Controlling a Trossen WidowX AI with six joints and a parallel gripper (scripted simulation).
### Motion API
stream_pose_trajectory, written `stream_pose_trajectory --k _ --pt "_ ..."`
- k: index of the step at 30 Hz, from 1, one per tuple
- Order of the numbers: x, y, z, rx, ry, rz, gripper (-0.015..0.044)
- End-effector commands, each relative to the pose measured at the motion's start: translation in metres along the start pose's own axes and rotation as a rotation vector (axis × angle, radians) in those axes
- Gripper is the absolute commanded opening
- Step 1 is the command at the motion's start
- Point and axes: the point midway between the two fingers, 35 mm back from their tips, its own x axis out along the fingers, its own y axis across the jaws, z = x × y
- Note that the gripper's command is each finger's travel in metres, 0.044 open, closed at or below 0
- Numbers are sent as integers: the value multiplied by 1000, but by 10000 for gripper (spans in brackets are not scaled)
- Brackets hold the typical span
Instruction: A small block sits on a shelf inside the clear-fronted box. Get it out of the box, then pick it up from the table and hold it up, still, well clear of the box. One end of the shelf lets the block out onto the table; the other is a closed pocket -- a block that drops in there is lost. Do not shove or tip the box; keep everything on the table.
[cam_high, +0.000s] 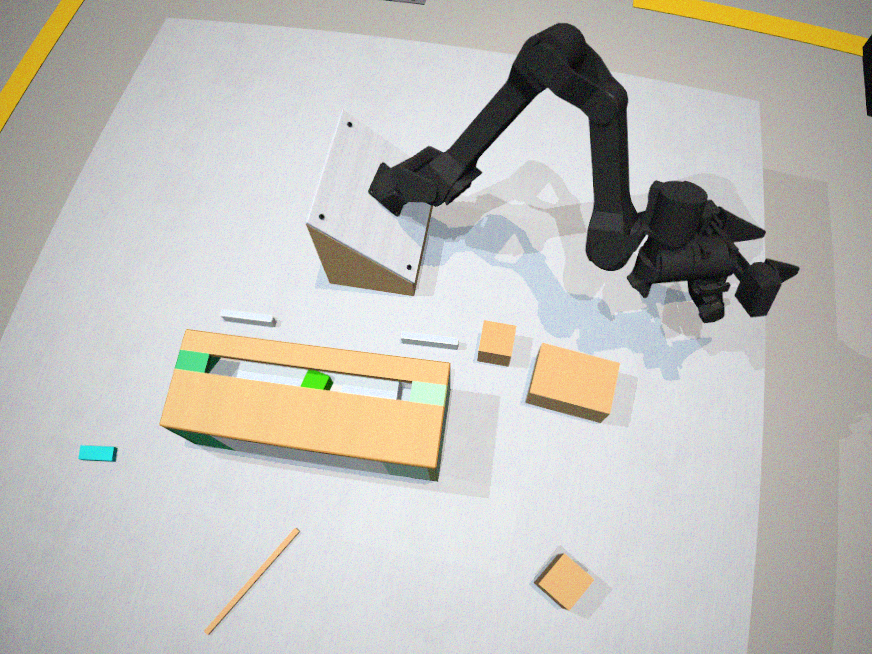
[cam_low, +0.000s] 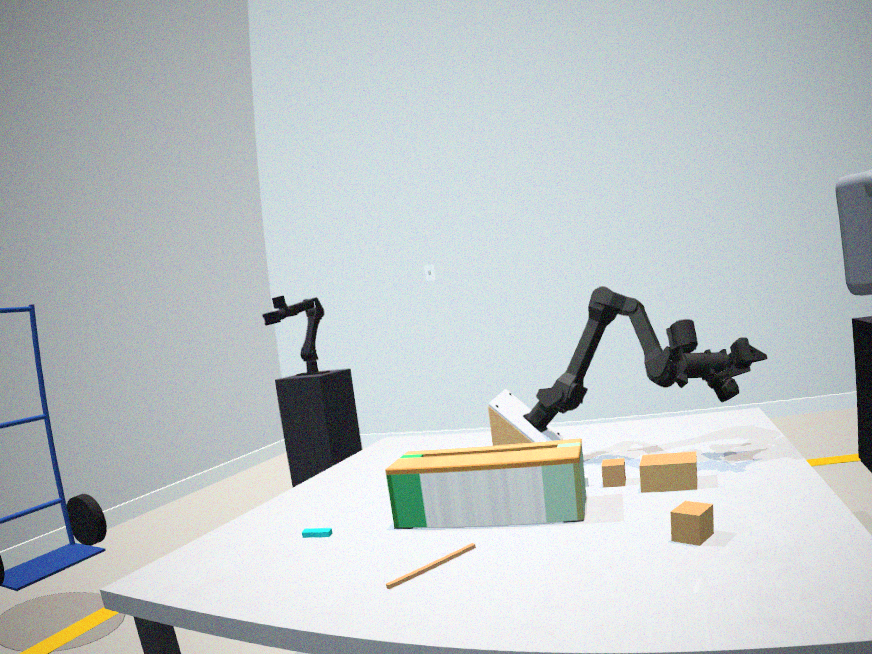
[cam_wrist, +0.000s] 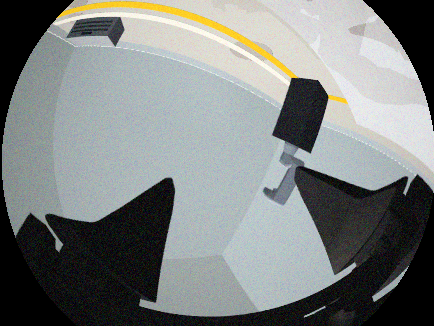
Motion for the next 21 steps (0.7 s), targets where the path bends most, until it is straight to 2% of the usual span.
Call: stream_pose_trajectory --k 1,5,9,21 --pt "0 1 1 3 -4 2 400" --pt "-10 20 26 78 -102 60 400" --pt "-38 58 71 228 -282 200 400" --pt "-179 143 165 650 -659 729 400"
